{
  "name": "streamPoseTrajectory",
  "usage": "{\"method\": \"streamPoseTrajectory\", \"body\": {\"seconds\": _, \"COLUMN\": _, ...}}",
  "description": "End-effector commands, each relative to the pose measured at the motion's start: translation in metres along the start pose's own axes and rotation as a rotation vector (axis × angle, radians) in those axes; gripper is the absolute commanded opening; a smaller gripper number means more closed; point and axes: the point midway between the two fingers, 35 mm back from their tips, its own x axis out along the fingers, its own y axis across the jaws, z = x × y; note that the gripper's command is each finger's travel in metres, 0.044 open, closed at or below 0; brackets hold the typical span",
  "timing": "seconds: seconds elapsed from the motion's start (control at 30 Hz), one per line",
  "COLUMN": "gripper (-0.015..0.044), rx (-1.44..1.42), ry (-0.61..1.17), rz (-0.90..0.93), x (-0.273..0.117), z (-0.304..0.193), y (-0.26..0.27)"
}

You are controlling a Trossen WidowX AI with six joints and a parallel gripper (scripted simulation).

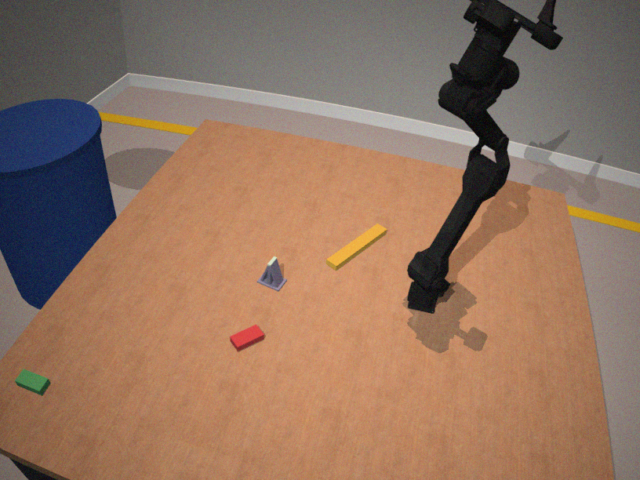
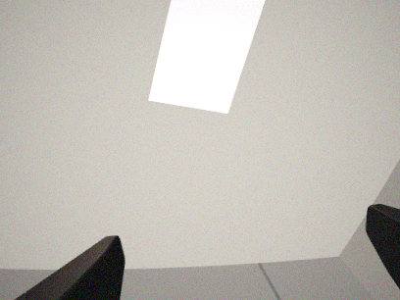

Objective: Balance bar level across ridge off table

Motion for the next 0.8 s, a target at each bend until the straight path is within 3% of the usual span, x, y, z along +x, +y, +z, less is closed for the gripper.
{"method": "streamPoseTrajectory", "body": {"seconds": 0.0, "gripper": 0.0374, "rx": 0.001, "ry": -0.006, "rz": 0.002, "x": 0.0, "z": 0.002, "y": 0.001}}
{"method": "streamPoseTrajectory", "body": {"seconds": 0.1, "gripper": 0.0315, "rx": 0.01, "ry": -0.092, "rz": 0.029, "x": -0.007, "z": 0.025, "y": 0.009}}
{"method": "streamPoseTrajectory", "body": {"seconds": 0.43, "gripper": 0.0315, "rx": 0.03, "ry": -0.429, "rz": 0.196, "x": -0.053, "z": 0.108, "y": 0.059}}
{"method": "streamPoseTrajectory", "body": {"seconds": 0.77, "gripper": 0.0315, "rx": 0.022, "ry": -0.706, "rz": 0.439, "x": -0.124, "z": 0.16, "y": 0.122}}
